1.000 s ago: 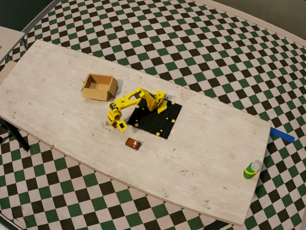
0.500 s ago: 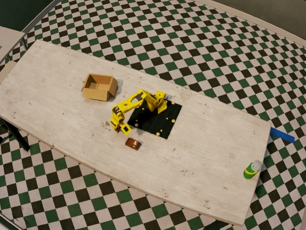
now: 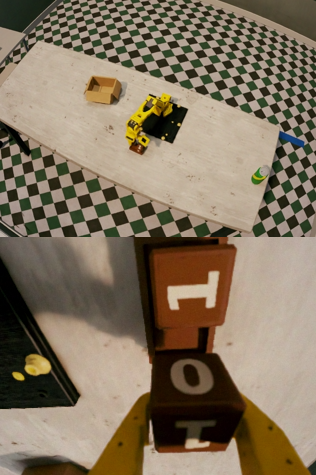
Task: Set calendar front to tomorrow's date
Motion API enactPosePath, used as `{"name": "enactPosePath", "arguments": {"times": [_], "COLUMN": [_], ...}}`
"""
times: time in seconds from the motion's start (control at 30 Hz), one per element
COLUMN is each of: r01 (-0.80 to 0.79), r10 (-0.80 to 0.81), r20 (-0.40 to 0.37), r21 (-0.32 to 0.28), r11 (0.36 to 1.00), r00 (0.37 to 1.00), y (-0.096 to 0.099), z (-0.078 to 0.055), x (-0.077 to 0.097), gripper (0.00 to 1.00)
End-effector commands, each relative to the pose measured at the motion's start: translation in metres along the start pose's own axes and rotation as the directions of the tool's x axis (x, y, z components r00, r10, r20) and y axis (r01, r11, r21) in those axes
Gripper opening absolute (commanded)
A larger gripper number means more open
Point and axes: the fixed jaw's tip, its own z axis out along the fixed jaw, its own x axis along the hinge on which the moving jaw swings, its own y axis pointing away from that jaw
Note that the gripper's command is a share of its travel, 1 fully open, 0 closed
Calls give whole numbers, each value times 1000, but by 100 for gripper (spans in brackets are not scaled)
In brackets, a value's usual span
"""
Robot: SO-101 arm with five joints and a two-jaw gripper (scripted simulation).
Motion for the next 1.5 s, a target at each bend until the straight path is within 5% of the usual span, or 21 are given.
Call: {"name": "enactPosePath", "arguments": {"times": [0.0, 0.17, 1.47], "r01": [21, 23, 25], "r10": [-21, -23, -25], "r20": [0, -3, -2], "r21": [11, 37, 27], "r11": [1000, 999, 999], "r00": [1000, 1000, 1000], "y": [0, -1, 2], "z": [-5, -12, -12], "x": [-8, -11, -10], "gripper": [0, 0, 0]}}
